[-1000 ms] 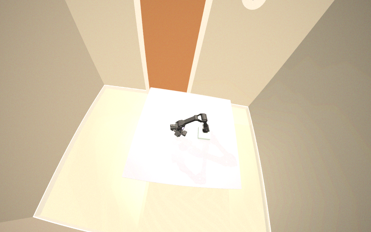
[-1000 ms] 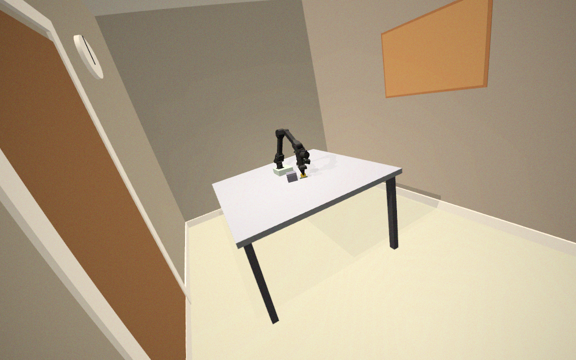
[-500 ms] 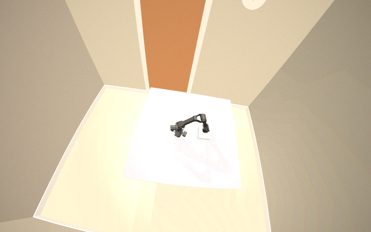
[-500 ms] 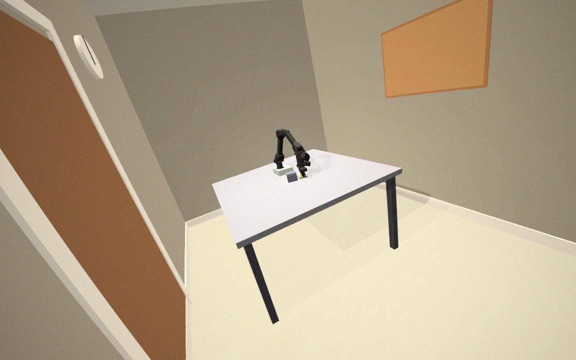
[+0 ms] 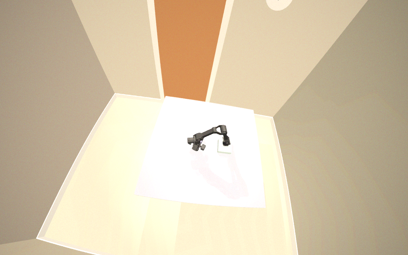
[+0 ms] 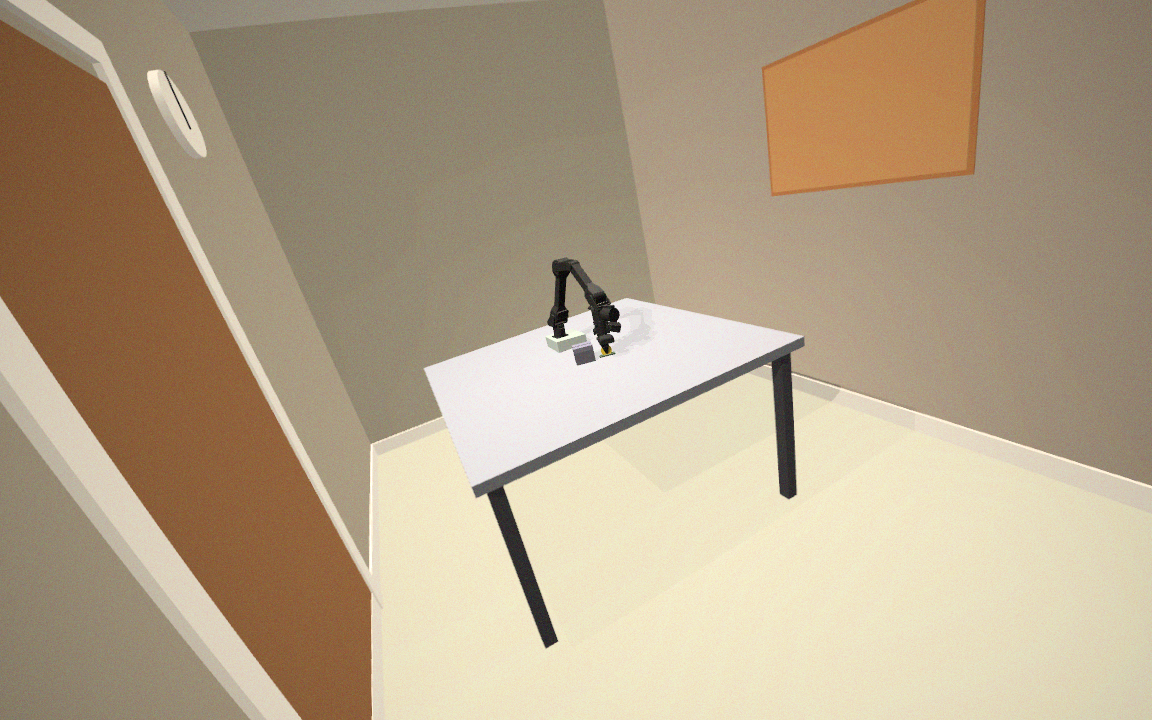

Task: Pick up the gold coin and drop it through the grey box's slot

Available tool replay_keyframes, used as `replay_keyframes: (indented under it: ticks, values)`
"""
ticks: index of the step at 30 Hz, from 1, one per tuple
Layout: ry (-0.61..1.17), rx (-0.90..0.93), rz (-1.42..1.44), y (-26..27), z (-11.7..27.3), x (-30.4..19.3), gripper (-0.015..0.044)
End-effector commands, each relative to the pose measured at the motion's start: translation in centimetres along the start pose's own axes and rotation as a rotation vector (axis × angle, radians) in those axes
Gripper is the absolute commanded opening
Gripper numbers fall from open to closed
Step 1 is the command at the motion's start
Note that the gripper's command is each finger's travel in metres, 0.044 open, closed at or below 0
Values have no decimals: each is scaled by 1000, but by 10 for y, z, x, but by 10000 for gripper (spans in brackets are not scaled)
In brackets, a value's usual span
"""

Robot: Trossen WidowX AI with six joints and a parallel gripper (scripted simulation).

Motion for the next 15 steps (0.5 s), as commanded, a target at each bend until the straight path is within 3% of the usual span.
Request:
replay_keyframes:
  ticks: [1,15]
  values:
    - [-3,0,-4,-1,7,1,0]
    - [-3,-1,-3,-3,41,3,0]
Point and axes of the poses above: the point midway between the two fingers, 35 mm back from their tips, its own z axis back along the fingers, its own y axis across the jaws, x = y × z, the point moved 2 cm from there along z, back along the fingers, and after that the axes turned 13 degrees about -z, right-handed, at the moved point
